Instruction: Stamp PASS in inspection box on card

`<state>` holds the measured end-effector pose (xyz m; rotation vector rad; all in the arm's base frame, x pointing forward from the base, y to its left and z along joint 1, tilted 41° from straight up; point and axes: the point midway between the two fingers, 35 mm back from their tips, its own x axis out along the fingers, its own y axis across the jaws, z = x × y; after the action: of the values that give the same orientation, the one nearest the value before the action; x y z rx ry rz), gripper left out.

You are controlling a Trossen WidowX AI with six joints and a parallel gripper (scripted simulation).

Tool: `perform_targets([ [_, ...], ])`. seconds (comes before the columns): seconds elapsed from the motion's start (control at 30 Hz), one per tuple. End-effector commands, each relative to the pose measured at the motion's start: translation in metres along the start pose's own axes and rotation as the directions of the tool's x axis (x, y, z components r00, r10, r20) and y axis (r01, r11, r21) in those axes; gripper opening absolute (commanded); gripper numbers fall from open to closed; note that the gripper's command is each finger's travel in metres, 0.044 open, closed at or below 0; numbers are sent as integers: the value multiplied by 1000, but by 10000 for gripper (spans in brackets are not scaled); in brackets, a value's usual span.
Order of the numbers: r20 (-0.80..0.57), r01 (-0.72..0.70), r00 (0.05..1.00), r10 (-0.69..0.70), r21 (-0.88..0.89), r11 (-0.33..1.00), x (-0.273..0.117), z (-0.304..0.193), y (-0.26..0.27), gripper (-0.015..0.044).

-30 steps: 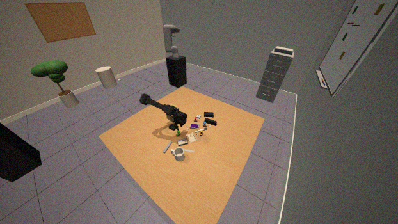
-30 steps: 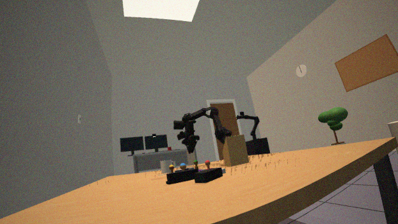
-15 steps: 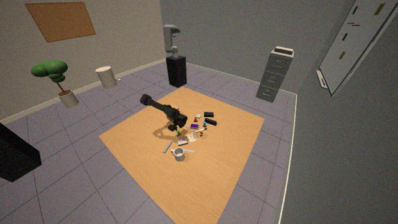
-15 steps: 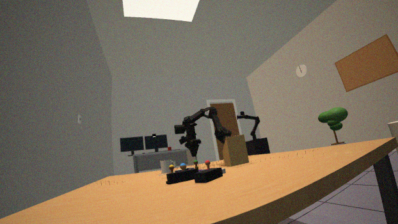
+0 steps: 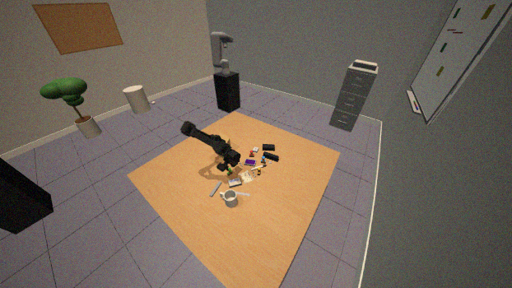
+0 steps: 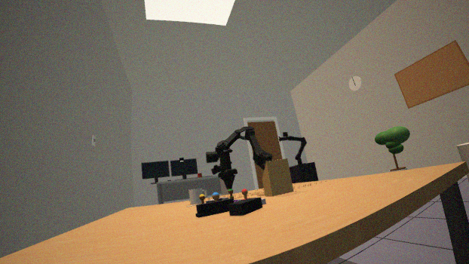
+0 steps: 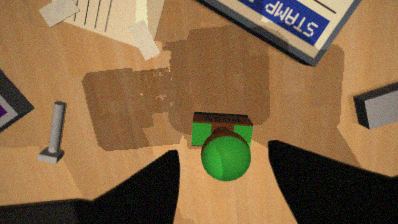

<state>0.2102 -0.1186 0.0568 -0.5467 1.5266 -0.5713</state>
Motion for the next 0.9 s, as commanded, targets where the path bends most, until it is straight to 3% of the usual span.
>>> perform_targets([
  [0.0, -8, 1, 1000, -1, -8, 1000, 7, -3, 1, 217],
  [0.87, -9, 9, 1000, -9, -9, 1000, 43, -8, -2, 217],
])
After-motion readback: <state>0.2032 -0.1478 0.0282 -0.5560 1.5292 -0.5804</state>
